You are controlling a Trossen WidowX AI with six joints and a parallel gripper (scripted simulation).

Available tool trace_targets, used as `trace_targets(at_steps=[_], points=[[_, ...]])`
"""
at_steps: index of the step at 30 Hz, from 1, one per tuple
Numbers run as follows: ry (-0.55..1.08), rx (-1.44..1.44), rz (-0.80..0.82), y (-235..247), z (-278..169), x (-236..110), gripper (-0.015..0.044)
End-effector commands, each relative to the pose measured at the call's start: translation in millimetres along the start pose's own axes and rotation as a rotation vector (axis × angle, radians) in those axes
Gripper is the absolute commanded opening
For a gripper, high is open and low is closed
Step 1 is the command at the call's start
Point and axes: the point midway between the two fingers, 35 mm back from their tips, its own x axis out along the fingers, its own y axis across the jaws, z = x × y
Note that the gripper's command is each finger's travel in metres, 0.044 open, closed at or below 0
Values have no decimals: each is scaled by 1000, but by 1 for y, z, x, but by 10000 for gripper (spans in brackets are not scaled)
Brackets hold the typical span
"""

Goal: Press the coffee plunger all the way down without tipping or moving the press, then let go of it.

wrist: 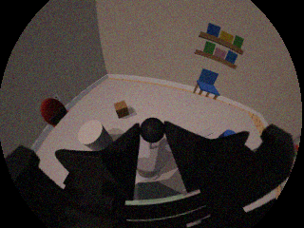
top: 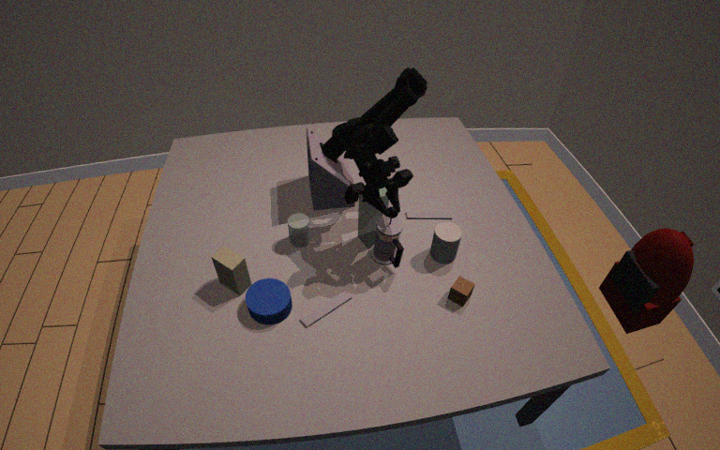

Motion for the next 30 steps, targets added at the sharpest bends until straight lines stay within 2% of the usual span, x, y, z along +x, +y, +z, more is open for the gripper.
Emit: trace_targets(at_steps=[1,30], points=[[58,38,12,1,-19,7,120],[57,37,13,-3,-13,16,120]])
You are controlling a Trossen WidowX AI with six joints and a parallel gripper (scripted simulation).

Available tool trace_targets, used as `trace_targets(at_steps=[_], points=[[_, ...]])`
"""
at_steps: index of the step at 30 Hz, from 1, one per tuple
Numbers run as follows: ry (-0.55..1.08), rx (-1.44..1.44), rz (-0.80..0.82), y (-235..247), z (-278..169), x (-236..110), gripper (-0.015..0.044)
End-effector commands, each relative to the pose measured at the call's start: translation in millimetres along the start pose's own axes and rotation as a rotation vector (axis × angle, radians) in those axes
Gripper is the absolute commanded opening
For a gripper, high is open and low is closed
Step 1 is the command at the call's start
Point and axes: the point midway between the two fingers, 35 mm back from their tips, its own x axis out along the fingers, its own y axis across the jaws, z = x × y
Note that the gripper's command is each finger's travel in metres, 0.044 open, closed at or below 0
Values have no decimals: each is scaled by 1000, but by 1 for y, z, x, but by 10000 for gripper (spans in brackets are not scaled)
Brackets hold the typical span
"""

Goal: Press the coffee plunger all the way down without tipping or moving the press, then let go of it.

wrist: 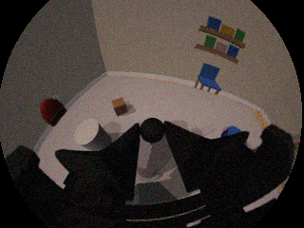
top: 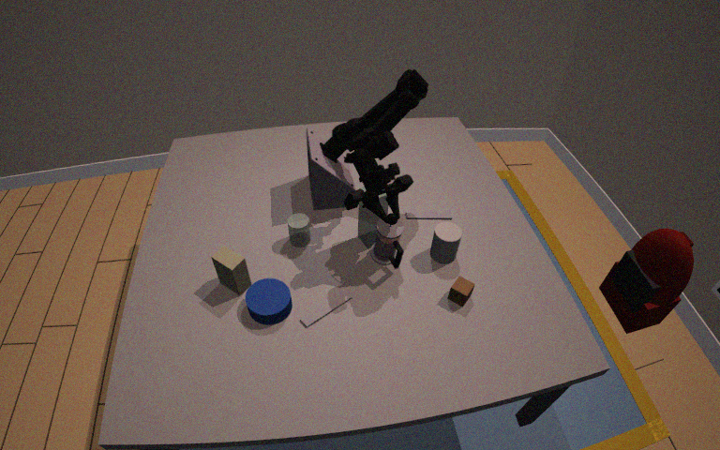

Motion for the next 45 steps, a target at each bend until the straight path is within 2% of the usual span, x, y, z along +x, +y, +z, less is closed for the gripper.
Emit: trace_targets(at_steps=[1,32,44,45], points=[[22,11,5,0,-6,3,120],[10,5,4,-1,0,5,120],[10,5,4,-1,0,5,435],[10,5,4,-1,0,5,440]])
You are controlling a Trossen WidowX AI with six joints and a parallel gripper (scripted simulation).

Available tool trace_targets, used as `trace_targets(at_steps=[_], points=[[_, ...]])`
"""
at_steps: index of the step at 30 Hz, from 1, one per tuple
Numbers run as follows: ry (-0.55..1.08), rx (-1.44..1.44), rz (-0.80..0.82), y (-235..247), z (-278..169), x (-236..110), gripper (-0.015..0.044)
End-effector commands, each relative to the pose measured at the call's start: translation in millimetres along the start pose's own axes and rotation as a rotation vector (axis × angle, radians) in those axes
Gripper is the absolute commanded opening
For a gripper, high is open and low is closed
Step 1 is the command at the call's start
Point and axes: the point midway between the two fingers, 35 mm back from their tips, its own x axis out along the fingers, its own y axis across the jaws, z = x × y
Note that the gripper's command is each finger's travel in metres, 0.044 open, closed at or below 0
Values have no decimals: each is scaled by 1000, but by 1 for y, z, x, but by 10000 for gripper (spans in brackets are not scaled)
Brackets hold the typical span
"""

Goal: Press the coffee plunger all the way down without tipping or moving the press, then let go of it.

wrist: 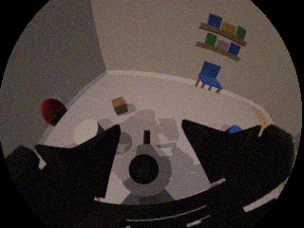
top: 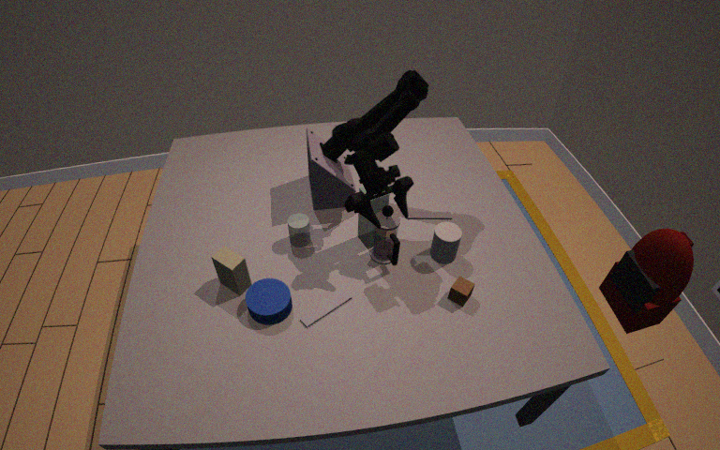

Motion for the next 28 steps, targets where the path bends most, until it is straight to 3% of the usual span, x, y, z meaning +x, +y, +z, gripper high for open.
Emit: trace_targets(at_steps=[1,6,14,28], points=[[-3,-3,-6,-1,0,0,440],[4,-4,-9,-1,12,-13,440],[13,2,-7,12,47,-73,440],[13,2,-6,12,47,-74,440]])
